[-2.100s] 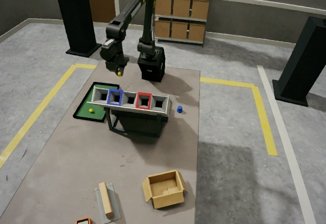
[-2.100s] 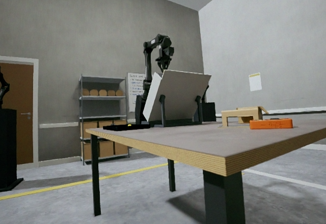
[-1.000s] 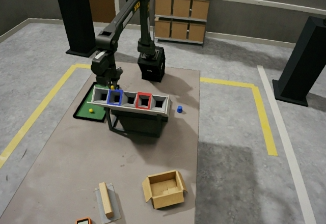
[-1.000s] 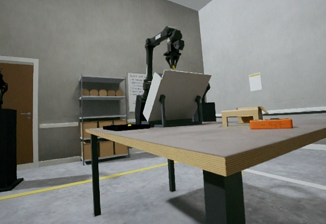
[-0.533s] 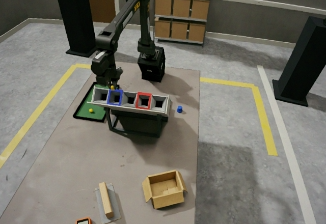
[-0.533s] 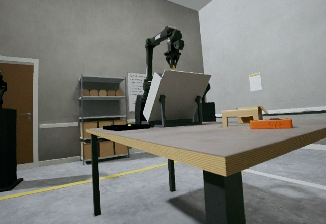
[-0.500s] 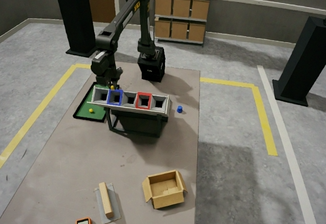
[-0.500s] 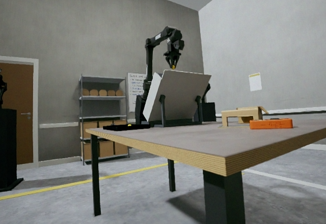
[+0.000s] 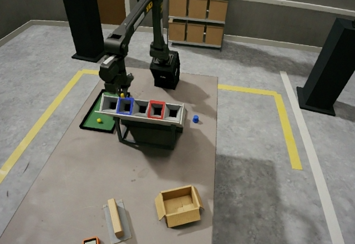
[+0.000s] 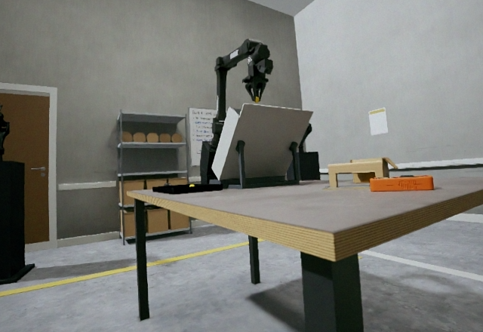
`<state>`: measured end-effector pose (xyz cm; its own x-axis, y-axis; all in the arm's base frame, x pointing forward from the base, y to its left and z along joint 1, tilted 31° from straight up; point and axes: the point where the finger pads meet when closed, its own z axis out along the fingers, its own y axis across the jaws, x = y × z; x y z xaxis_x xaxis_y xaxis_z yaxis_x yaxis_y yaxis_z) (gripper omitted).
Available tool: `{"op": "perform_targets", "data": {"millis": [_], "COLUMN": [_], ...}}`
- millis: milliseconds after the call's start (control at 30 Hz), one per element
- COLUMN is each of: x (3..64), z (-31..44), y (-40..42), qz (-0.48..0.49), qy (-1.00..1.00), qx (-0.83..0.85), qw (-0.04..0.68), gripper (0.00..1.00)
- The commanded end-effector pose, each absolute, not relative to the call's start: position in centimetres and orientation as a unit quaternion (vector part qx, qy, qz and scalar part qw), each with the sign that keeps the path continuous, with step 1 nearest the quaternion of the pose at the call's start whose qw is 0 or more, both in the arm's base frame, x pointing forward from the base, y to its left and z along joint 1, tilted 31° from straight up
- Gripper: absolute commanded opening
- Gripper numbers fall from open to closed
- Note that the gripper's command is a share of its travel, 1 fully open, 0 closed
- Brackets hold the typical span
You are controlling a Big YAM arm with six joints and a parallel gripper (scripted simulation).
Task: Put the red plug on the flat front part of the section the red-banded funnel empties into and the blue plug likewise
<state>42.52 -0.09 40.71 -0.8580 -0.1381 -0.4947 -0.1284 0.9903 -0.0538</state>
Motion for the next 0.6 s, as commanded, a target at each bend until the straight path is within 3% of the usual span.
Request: {"op": "perform_targets", "data": {"millis": [0, 567], "x": [43.7, 44.8], "z": [43.2, 38.6], "y": [0.4, 0.7], "qz": [-0.01, -0.009], "qy": [0.957, 0.962], "qx": [-0.07, -0.07], "qw": [0.282, 0.262], "gripper": [0.0, 0.0]}}
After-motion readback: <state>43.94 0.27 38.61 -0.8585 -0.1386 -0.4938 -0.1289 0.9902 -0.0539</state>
